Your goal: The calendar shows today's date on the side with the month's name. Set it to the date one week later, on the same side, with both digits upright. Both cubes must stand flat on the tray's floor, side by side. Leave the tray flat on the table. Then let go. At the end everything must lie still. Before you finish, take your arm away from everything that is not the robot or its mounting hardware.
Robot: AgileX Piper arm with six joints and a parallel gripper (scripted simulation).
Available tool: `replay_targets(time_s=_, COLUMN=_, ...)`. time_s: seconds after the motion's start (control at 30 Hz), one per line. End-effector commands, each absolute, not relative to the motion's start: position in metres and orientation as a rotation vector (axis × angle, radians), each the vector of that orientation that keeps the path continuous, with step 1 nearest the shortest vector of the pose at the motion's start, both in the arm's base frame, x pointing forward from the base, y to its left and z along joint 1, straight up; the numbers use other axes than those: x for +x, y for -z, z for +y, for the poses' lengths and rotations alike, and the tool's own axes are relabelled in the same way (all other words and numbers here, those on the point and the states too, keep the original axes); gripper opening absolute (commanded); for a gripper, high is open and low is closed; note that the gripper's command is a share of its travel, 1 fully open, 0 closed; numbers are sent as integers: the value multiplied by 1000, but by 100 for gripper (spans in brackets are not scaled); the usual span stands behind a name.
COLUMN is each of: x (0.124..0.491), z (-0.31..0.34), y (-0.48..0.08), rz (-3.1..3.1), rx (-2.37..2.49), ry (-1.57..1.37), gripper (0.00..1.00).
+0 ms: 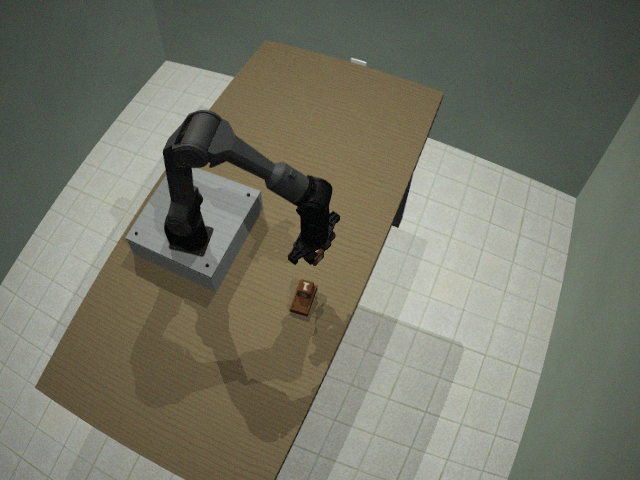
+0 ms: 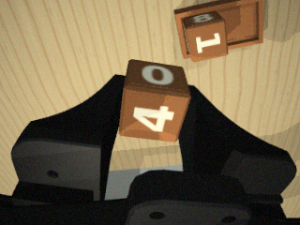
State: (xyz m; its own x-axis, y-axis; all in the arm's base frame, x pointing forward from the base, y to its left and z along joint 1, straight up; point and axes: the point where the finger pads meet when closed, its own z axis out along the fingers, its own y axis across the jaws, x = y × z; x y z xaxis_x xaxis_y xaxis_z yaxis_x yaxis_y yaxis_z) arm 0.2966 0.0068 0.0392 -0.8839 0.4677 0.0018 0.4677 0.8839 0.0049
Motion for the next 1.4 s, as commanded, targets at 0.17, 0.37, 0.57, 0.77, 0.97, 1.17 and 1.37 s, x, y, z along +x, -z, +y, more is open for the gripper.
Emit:
replay_targets(time_s=0.17, x=298, z=19, y=-38, rz=-2902, rx=-1212, ry=-5, gripper=36)
replay_targets(time_s=0.37, x=297, z=33, y=-37, rz=-2656, rx=-1685, ry=-4, gripper=36)
replay_targets(time_s=0.57, x=296, z=44, y=-36, rz=-2418, rx=-2013, ry=-3, gripper=36)
replay_targets(time_s=0.77, x=295, z=49, y=-36, rz=-2291, rx=-2155, ry=-2, gripper=36)
replay_targets(time_s=0.97, x=295, z=53, y=-36, rz=-2175, rx=-2273, ry=-1, gripper=36)
replay_targets(time_s=1.17, x=295, z=54, y=-36, rz=-2139, rx=-2306, ry=-1, gripper=36)
replay_targets(time_s=1.37, x=295, z=55, y=-36, rz=-2136, rx=-2309, ry=-1, gripper=36)
